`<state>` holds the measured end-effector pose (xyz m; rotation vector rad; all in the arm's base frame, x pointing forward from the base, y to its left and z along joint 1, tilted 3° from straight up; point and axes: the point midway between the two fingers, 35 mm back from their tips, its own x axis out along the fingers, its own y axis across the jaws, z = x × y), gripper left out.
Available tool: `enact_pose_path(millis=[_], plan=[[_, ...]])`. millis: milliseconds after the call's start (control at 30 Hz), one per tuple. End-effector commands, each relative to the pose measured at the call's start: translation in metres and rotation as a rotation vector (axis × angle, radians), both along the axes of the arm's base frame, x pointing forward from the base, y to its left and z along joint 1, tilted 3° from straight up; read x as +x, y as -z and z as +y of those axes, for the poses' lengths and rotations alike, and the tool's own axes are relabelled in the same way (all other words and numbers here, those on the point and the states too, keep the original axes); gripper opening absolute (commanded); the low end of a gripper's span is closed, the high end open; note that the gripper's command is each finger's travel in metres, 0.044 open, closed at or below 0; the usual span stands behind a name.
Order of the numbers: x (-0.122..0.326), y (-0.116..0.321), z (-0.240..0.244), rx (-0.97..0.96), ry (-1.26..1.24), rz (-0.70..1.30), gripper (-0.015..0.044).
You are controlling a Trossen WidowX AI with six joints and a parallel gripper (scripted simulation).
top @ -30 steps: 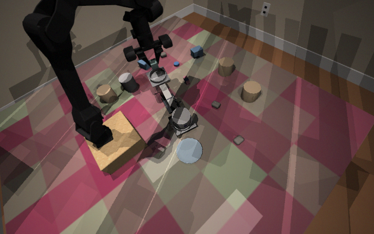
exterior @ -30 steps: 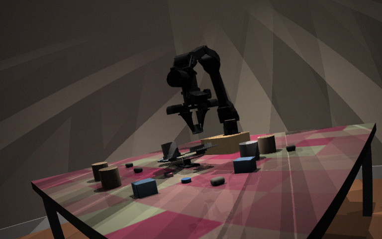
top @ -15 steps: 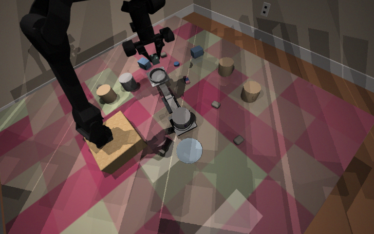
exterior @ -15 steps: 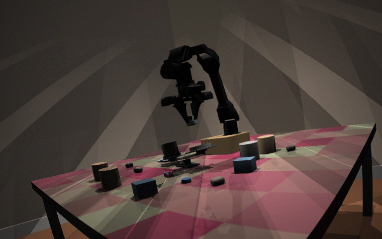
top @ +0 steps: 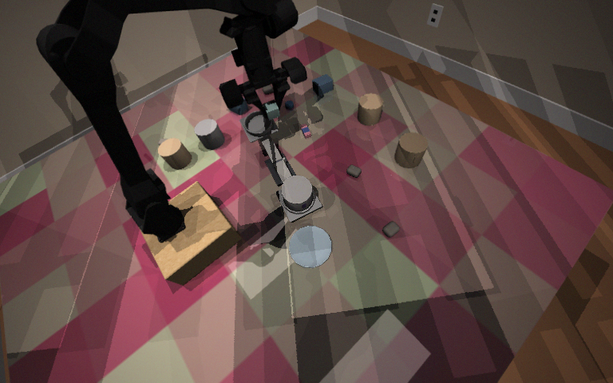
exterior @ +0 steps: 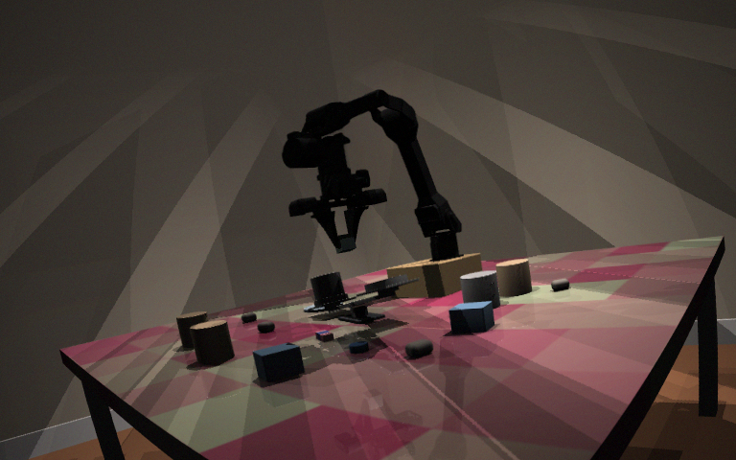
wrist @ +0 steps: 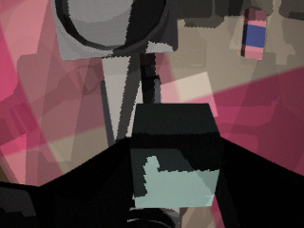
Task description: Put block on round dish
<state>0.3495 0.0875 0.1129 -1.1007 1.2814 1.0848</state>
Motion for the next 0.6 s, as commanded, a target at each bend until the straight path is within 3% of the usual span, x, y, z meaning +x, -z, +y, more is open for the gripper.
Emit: enact_pose_path(millis=[0,567], plan=[[0.002,0.003,-0.016,-0.006,0.003,-0.004,0.0],[0.005,0.018,-0.084,-0.013,0.013,-0.019,0.0]])
